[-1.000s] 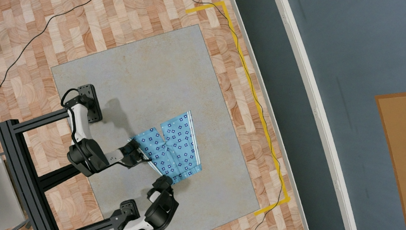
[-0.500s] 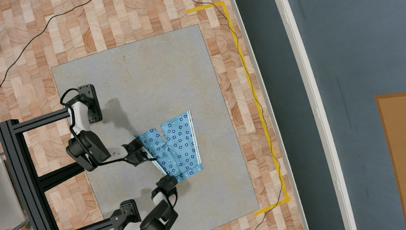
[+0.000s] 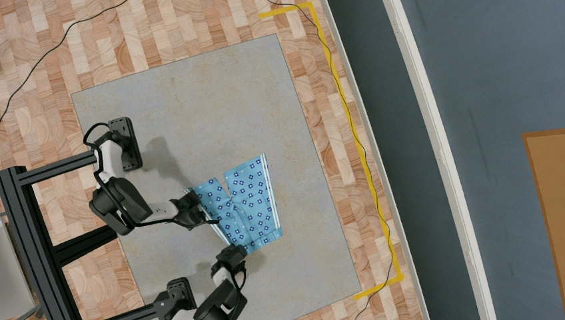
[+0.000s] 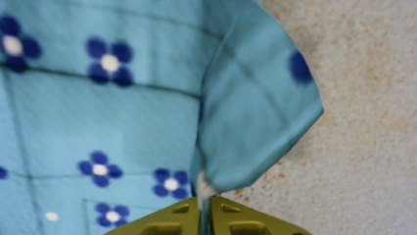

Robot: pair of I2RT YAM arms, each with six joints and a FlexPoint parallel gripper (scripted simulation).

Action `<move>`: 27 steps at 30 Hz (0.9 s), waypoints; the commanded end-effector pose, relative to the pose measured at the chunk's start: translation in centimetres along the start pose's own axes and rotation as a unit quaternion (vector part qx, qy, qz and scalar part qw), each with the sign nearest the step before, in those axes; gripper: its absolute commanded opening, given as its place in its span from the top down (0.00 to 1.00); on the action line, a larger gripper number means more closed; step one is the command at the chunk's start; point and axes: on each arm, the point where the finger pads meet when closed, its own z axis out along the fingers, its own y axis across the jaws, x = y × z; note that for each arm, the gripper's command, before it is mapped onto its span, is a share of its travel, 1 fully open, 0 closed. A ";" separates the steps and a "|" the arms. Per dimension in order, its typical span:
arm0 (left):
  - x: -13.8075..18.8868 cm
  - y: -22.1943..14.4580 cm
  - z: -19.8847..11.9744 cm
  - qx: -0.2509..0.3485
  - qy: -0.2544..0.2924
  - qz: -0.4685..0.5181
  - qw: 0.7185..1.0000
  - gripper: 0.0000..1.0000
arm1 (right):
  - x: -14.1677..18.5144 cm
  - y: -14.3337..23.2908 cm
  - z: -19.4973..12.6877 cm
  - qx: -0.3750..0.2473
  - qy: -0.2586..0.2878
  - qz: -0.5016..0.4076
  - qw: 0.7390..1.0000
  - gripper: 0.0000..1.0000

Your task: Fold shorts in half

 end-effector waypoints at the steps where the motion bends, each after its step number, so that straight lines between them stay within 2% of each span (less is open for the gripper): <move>1: 0.1 1.8 -2.4 0.005 -0.005 0.012 1.000 1.00 | -0.9 1.5 -1.1 0.002 -0.014 0.009 1.000 1.00; 5: -0.4 2.3 -2.7 0.001 -0.012 -0.003 1.000 1.00 | -0.8 2.8 -1.3 -0.021 -0.013 0.012 1.000 1.00; 6: -0.1 2.5 -3.2 0.009 -0.014 0.022 1.000 1.00 | -0.9 2.1 -1.6 0.006 -0.013 0.012 1.000 1.00; 11: -0.2 4.4 -4.7 0.014 -0.028 0.026 0.999 1.00 | -1.0 3.0 -2.4 0.014 -0.012 0.021 1.000 1.00; 13: -2.1 4.9 -5.1 -0.001 -0.046 0.008 0.999 1.00 | -1.1 3.4 -2.8 0.016 -0.011 0.025 1.000 1.00; 15: -0.5 3.9 -4.4 0.006 -0.029 0.013 0.999 1.00 | -1.1 3.9 -3.1 0.017 -0.010 0.027 0.999 1.00; 17: -0.6 3.7 -4.5 0.009 -0.031 0.017 0.999 1.00 | -1.1 4.7 -2.9 -0.002 -0.009 0.024 1.000 1.00; 19: -1.5 4.1 -4.9 0.002 -0.041 0.014 0.999 1.00 | -1.1 4.4 -3.1 0.003 -0.009 0.025 1.000 1.00; 24: -1.4 4.6 -4.8 0.002 -0.040 0.007 0.999 1.00 | -1.2 3.9 -3.0 0.008 -0.010 0.025 1.000 1.00; 25: -0.7 4.9 -5.2 0.008 -0.036 0.026 0.999 1.00 | -1.2 3.9 -3.0 0.008 -0.010 0.025 1.000 1.00; 27: -1.4 6.0 -6.1 0.002 -0.047 0.028 0.999 1.00 | -1.2 3.9 -3.0 0.008 -0.010 0.025 1.000 1.00</move>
